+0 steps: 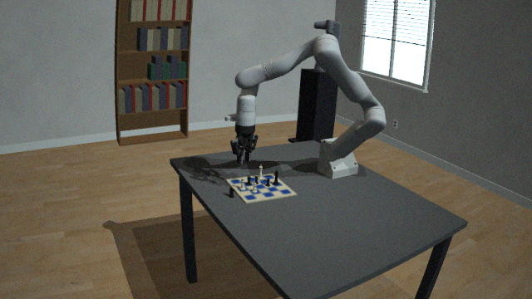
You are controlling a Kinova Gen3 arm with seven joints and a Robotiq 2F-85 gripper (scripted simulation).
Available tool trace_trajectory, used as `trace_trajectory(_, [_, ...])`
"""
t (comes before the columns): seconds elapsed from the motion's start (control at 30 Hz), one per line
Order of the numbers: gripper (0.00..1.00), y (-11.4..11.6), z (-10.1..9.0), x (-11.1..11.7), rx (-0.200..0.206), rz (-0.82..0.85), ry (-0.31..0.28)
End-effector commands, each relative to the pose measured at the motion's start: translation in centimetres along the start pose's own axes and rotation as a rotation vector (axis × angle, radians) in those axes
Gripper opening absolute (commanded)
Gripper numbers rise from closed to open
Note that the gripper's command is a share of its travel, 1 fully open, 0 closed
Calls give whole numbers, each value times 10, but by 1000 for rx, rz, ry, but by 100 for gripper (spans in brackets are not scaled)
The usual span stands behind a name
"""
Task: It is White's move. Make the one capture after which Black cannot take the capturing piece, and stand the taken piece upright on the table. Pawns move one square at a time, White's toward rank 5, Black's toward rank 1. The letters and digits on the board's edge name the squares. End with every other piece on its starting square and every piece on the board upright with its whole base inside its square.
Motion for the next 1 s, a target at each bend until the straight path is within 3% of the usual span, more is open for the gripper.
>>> trace_trajectory(0.0, [41,0,-1,0,1,0,2])
trace_trajectory(0.47, [41,0,2,0,1,0,2])
trace_trajectory(0.97, [41,0,18,0,1,0,1])
Point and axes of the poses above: the point where the finger pads meet when closed, its own z axis out along the fingers, its own y axis across the jaws, x = y × z, the point moved 8 cm from there along -z, back along the fingers, and after that the axes turned 9 degrees about -z, right-handed, at the moved point
